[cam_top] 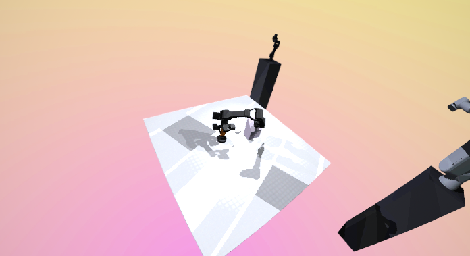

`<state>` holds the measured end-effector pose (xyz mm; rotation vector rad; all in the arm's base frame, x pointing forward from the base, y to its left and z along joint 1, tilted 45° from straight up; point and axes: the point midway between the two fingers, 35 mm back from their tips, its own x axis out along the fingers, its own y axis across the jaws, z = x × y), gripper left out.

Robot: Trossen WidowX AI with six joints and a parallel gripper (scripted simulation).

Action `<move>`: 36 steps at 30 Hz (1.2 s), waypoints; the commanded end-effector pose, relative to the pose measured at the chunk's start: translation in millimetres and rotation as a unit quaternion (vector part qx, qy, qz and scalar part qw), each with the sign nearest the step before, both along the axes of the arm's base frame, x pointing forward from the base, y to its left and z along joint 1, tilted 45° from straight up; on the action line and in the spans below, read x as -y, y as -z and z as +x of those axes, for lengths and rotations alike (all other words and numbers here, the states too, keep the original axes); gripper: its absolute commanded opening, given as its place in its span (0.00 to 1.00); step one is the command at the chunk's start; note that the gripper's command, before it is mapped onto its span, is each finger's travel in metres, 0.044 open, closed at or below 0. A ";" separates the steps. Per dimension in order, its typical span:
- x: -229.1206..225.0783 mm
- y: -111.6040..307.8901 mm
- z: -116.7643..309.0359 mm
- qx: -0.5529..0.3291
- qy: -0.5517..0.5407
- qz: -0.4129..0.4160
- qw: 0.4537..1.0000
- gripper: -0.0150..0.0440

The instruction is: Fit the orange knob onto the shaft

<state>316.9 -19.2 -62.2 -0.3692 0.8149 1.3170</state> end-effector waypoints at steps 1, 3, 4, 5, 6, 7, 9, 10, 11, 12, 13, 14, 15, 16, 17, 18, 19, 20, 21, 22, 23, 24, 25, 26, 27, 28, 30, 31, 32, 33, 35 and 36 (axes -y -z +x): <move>-0.1 -0.7 0.1 0.000 0.002 0.001 1.000 0.25; -0.3 -0.3 -0.4 0.000 0.002 0.001 1.000 0.25; -0.5 -0.1 -0.6 0.000 0.002 0.001 1.000 0.25; -0.6 0.2 -1.1 0.000 0.002 0.001 1.000 0.25; -0.5 0.5 -1.7 0.000 0.002 0.001 1.000 0.25; -0.4 0.8 -2.0 0.000 0.002 0.001 1.000 0.25; -0.2 0.9 -2.1 0.000 0.002 0.001 1.000 0.25; -1.0 1.9 -1.9 0.000 0.002 0.001 1.000 0.25; -1.1 2.1 -1.8 0.000 0.002 0.001 1.000 0.25; -1.2 2.3 -1.6 0.000 0.002 0.001 1.000 0.25; -1.4 2.5 -1.5 0.000 0.002 0.001 1.000 0.25; -1.7 2.6 -1.3 0.000 0.002 0.001 1.000 0.25; -1.2 2.1 -1.3 0.000 0.002 0.001 1.000 0.25; -1.3 2.1 -1.1 0.000 0.002 0.001 1.000 0.25; -1.4 2.0 -1.0 0.000 0.002 0.001 1.000 0.25; -1.4 2.0 -0.8 0.000 0.002 0.001 1.000 0.25; -1.4 2.0 -0.8 0.000 0.002 0.001 1.000 0.25; -1.4 2.0 -0.8 0.000 0.002 0.001 1.000 0.25; -1.4 2.0 -0.8 0.000 0.002 0.001 1.000 0.25; -1.4 2.0 -0.8 0.000 0.002 0.001 1.000 0.25; -1.4 2.0 -0.8 0.000 0.002 0.001 1.000 0.25; -0.7 1.2 -0.6 0.000 0.002 0.001 1.000 0.25; -0.1 0.4 -0.2 0.000 0.002 0.001 1.000 0.25; 0.5 -0.4 0.3 0.000 0.002 0.001 1.000 0.25; 0.8 -0.9 0.7 0.000 0.002 0.001 1.000 0.25; 1.0 -1.4 1.0 0.000 0.002 0.001 1.000 0.25; 1.3 -1.8 1.2 0.003 -0.001 0.000 1.000 0.25; 1.3 -1.9 1.3 0.009 -0.007 0.000 1.000 0.25; 1.3 -2.0 1.4 0.019 -0.017 0.000 1.000 0.25; 1.4 -2.1 1.7 0.031 -0.029 -0.001 0.999 0.25; 1.8 -2.1 2.8 0.059 -0.058 -0.002 0.997 0.25; 2.0 -1.8 3.5 0.070 -0.069 -0.003 0.995 0.25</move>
